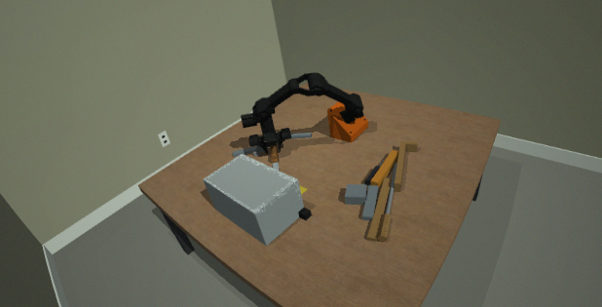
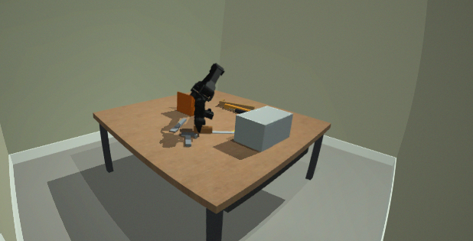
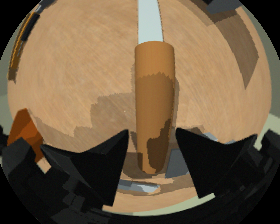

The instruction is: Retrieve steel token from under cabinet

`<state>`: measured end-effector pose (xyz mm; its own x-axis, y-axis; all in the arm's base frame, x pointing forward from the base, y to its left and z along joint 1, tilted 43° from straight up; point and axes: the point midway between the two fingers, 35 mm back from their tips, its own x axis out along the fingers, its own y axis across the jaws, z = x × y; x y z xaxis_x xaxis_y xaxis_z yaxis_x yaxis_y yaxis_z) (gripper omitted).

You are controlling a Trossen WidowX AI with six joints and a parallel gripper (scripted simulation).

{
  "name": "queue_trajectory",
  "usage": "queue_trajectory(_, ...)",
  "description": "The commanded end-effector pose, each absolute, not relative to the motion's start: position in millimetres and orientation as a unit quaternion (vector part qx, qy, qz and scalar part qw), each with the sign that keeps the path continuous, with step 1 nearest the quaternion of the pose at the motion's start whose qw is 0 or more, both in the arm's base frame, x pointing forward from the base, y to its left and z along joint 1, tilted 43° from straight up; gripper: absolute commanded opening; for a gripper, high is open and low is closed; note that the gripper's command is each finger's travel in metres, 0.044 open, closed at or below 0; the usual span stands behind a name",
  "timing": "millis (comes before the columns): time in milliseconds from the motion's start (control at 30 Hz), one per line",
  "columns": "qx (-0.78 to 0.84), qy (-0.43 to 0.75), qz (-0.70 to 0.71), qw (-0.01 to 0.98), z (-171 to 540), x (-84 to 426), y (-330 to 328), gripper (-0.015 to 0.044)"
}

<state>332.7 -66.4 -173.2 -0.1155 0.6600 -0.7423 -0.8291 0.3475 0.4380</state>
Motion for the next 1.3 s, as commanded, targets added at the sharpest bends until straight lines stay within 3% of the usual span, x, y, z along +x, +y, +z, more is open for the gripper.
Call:
queue_trajectory(0, -0.087, 0.489, 0.565, 0.659, -173.1, 333.0, -66.8, 0.0217)
queue_trajectory(67, -0.087, 0.489, 0.565, 0.659, -173.1, 333.0, -66.8, 0.0165)
queue_trajectory(367, -0.087, 0.489, 0.565, 0.659, -173.1, 333.0, -66.8, 0.0105)
queue_trajectory(500, -0.087, 0.489, 0.565, 0.659, -173.1, 333.0, -66.8, 0.0)
queue_trajectory(1267, -0.085, 0.487, 0.565, 0.66, -153.0, 356.8, -39.6, 0.0)
